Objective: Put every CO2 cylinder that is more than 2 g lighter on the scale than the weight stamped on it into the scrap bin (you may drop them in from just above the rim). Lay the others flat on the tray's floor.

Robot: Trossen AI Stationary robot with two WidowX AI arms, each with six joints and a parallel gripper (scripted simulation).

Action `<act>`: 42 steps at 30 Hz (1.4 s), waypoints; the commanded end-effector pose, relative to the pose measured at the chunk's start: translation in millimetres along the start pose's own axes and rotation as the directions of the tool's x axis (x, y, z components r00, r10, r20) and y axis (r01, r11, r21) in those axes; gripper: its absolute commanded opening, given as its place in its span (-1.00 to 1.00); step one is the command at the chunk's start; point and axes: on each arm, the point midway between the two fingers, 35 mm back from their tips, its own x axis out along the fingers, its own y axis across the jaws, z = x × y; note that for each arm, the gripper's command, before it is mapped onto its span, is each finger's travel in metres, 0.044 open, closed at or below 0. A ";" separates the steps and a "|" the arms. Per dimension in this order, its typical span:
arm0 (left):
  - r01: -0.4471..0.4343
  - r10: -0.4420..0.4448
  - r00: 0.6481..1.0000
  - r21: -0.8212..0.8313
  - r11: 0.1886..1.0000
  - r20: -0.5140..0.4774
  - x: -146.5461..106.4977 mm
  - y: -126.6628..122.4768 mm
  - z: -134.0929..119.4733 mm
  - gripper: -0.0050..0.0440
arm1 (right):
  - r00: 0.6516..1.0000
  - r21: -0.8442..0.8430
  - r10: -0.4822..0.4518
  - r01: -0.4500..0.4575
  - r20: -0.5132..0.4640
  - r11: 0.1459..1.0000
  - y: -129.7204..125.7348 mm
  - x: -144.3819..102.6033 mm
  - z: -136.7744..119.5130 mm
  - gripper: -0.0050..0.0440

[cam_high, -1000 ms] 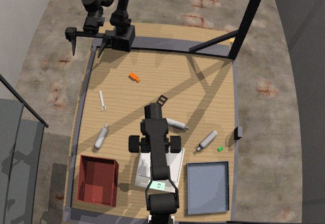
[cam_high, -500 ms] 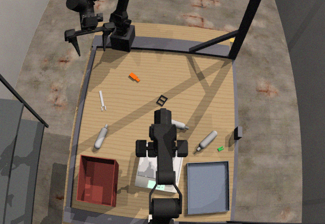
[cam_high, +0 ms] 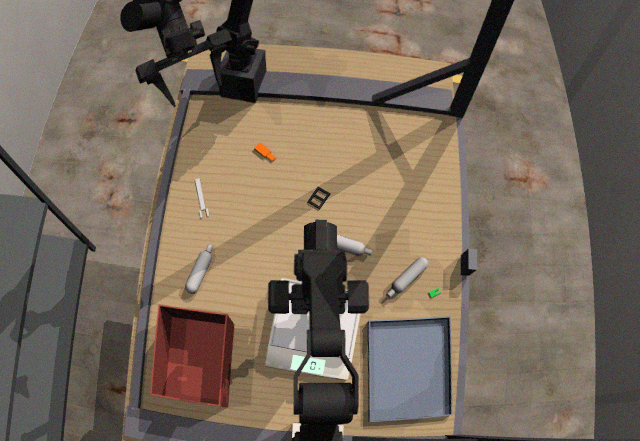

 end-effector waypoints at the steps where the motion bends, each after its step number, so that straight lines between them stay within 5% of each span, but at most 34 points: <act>1: -0.002 0.002 0.999 -0.002 1.000 0.036 -6.9 -0.9 6.5 -1.00 | 1.000 0.004 0.005 -0.005 -0.023 1.000 2.2 11.1 -1.4 1.00; 9: -0.002 0.002 0.999 -0.002 1.000 0.034 -6.9 -0.9 6.0 -1.00 | 0.996 0.008 -0.027 0.028 -0.081 1.000 14.6 60.6 -5.9 1.00; 20: -0.002 0.002 0.999 -0.001 1.000 0.034 -6.9 -0.2 6.1 -1.00 | 0.992 0.061 -0.119 0.122 -0.050 0.991 73.9 140.2 -5.7 1.00; 42: -0.002 0.002 0.999 -0.001 1.000 0.038 -4.5 -0.2 1.5 -1.00 | 0.991 0.093 -0.137 0.136 0.001 0.986 97.6 155.6 -3.5 1.00</act>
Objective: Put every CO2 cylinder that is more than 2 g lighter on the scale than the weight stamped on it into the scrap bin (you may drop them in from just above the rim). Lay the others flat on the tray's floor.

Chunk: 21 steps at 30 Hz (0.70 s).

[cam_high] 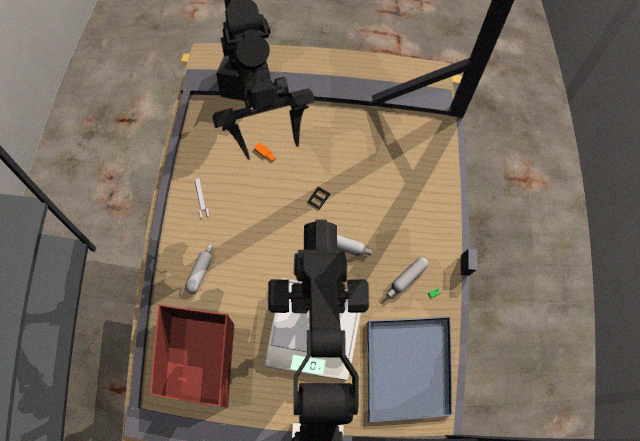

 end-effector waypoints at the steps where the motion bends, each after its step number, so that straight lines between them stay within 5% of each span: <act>1: -0.002 0.002 1.000 -0.001 1.000 0.024 -2.5 -0.1 -2.1 -1.00 | 1.000 0.001 0.003 -0.003 -0.004 1.000 1.3 0.9 -1.5 1.00; 9: -0.003 0.003 1.000 -0.001 1.000 -0.002 21.7 -0.1 -7.6 -1.00 | 1.000 0.000 0.001 -0.001 0.016 1.000 0.6 -2.7 5.7 1.00; 21: -0.002 0.002 1.000 -0.001 1.000 0.020 18.1 -0.2 4.3 -1.00 | 1.000 0.000 0.001 -0.001 0.016 1.000 0.6 -2.7 5.7 1.00</act>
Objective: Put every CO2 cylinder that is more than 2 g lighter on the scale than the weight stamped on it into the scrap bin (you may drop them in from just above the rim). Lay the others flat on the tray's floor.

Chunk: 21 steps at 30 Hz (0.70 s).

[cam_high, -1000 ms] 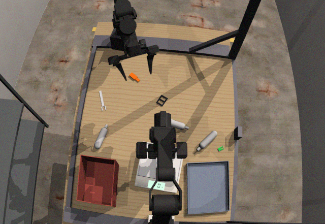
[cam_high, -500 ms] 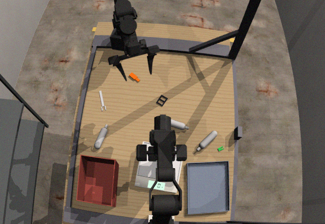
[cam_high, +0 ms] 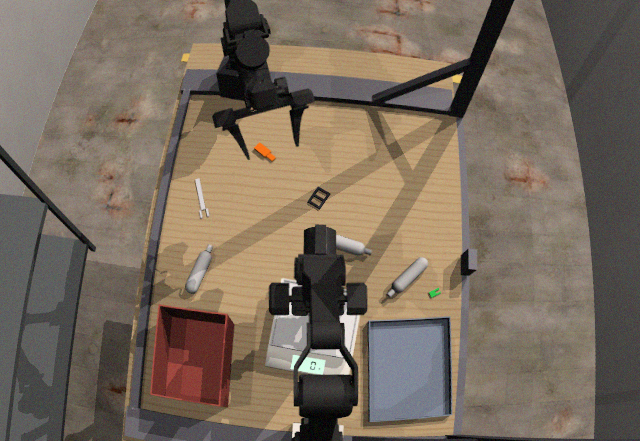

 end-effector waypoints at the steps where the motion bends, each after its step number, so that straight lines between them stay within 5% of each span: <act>1: -0.002 0.002 1.000 -0.001 1.000 0.022 -5.8 -0.2 4.4 -1.00 | 1.000 0.000 0.001 -0.001 0.017 1.000 0.6 -2.8 5.8 1.00; 2: -0.002 0.002 1.000 -0.001 1.000 0.022 -5.8 -0.2 4.4 -1.00 | 1.000 0.000 0.001 -0.001 0.017 1.000 0.6 -2.8 5.8 1.00; 3: -0.002 0.002 1.000 -0.001 1.000 0.022 -5.8 -0.2 4.4 -0.70 | 1.000 0.000 0.001 -0.001 0.017 1.000 0.6 -2.8 5.8 1.00; 8: -0.002 0.002 1.000 -0.001 1.000 0.022 -5.8 -0.2 4.4 -0.21 | 1.000 0.000 0.001 -0.001 0.017 1.000 0.6 -2.8 5.8 1.00; 15: -0.002 0.002 1.000 -0.001 1.000 0.022 -5.8 -0.2 4.4 0.00 | 1.000 0.000 0.001 -0.001 0.017 1.000 0.6 -2.8 5.8 1.00; 21: -0.002 0.002 0.999 -0.001 1.000 0.043 -42.5 -0.2 7.3 0.59 | 1.000 0.000 0.001 -0.001 0.017 1.000 0.6 -2.8 5.8 1.00</act>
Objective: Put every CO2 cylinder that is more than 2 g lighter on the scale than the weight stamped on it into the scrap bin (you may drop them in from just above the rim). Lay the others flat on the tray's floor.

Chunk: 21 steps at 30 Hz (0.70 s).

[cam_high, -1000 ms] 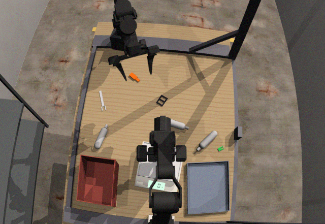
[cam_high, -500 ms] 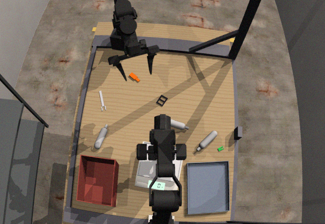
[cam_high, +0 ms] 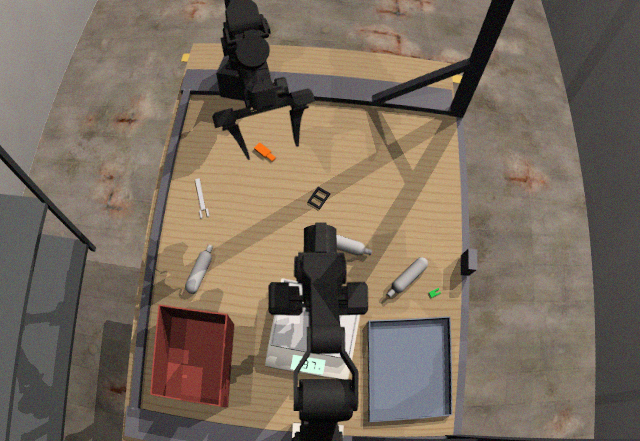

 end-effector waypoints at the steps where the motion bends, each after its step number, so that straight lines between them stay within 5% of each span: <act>1: -0.002 0.002 0.999 -0.001 1.000 0.054 -38.2 -0.2 9.2 0.69 | 1.000 0.000 0.001 -0.001 0.017 1.000 0.6 -2.8 5.8 1.00; 4: -0.002 0.002 0.999 -0.001 1.000 0.055 -56.6 -0.2 8.3 0.98 | 1.000 0.000 0.001 -0.001 0.017 1.000 0.6 -2.8 5.8 1.00; 13: -0.005 0.005 0.998 -0.011 1.000 0.061 -49.7 0.7 -7.5 1.00 | 1.000 0.007 -0.009 0.009 0.022 1.000 -3.6 6.2 20.3 1.00; 21: -0.006 0.013 0.986 -0.038 0.999 0.164 -43.3 4.0 -52.0 1.00 | 0.999 0.024 -0.037 0.037 0.023 0.999 -18.0 53.4 66.7 1.00</act>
